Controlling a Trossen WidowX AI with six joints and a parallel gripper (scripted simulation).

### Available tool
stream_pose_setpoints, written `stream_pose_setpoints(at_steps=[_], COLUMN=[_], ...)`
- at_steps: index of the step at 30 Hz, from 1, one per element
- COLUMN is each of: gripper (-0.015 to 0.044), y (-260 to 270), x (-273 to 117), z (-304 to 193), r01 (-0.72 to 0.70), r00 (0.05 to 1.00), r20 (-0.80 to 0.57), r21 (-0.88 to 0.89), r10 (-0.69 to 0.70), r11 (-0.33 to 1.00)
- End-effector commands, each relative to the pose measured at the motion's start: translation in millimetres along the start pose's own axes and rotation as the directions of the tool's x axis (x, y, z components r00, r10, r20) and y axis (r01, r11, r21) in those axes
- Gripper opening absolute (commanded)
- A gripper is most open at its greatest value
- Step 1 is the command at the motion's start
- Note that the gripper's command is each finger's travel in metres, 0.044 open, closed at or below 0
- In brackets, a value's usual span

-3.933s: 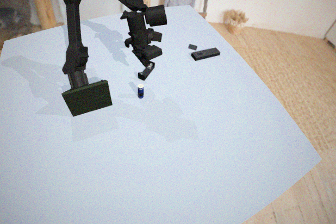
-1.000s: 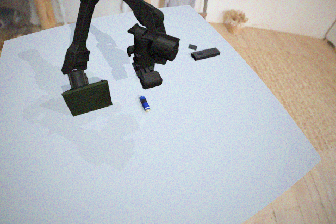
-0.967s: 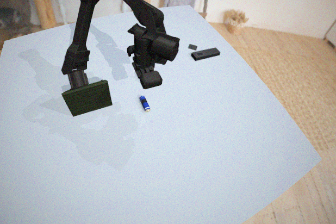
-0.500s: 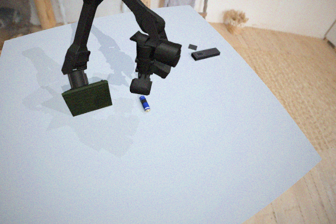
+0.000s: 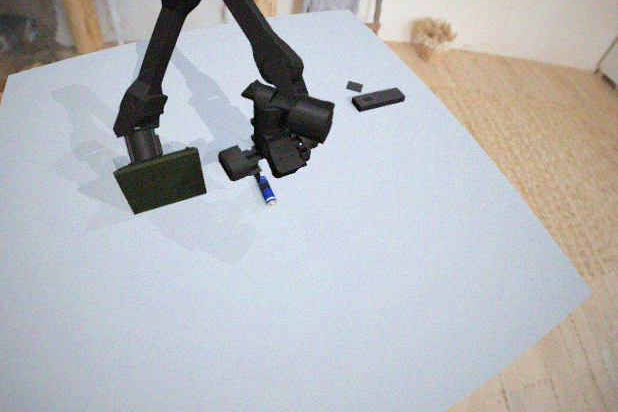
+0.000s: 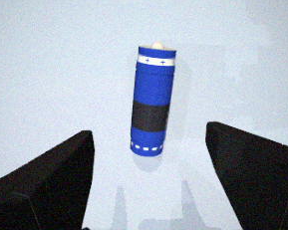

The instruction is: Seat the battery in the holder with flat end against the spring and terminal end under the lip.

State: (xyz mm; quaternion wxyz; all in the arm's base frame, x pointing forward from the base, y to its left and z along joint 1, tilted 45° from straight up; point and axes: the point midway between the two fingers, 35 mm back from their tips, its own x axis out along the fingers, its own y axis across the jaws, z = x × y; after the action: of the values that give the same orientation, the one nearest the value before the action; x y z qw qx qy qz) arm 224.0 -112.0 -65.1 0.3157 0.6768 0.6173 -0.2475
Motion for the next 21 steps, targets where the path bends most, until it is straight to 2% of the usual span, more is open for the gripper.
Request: stream_pose_setpoints(at_steps=[1, 21], gripper=[0.0237, 0.0237], y=[-4.7, -3.8], x=[9.7, 31.7], z=[-1.6, -1.4], r01=[0.006, 0.006], r00=[1.0, 1.0], r20=[-0.017, -0.016], r21=[0.143, 0.143], r10=[-0.004, -0.003], r11=[0.99, 0.99])
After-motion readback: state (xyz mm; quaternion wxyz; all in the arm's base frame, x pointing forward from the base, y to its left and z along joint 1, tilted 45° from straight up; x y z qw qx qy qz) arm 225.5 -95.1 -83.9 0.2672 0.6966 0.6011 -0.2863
